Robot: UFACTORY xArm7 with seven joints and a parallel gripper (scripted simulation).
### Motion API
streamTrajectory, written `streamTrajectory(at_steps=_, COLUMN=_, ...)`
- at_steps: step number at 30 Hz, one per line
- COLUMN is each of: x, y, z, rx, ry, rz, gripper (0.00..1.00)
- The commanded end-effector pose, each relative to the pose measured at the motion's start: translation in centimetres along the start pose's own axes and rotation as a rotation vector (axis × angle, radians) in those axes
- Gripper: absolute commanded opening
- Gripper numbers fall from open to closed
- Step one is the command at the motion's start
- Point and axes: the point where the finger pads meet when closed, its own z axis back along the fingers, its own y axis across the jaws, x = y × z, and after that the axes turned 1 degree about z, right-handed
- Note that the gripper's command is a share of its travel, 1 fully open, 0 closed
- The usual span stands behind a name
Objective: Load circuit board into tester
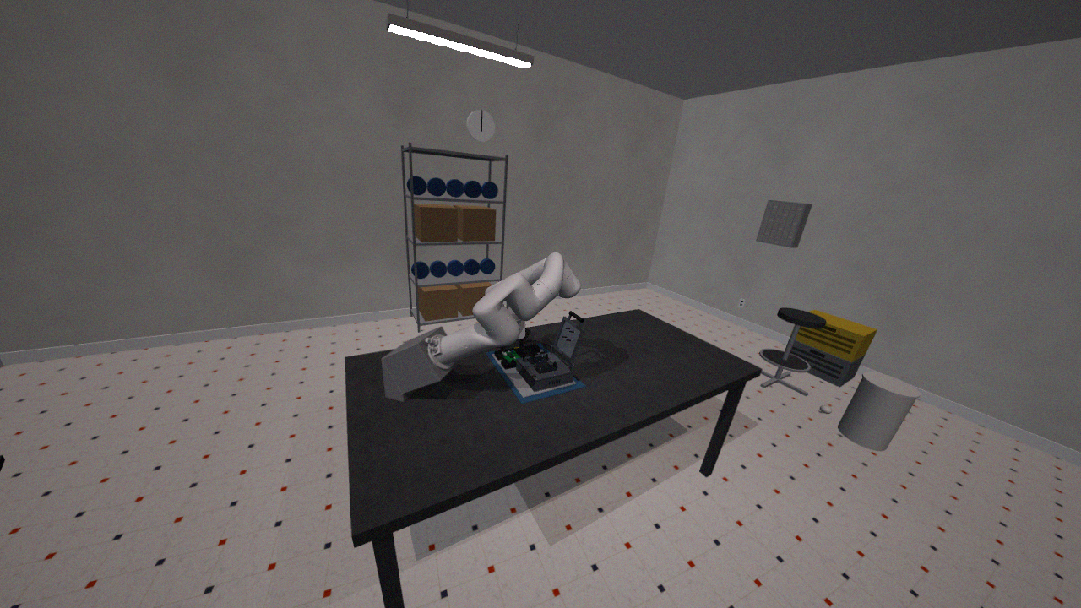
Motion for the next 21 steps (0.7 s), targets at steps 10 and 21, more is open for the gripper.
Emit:
streamTrajectory(at_steps=10, x=-0.13, y=0.02, z=0.23, rx=0.001, ry=0.003, rz=0.000, gripper=1.00)
streamTrajectory(at_steps=21, x=-0.12, y=0.02, z=0.42, rx=0.001, ry=0.003, rz=0.000, gripper=1.00)
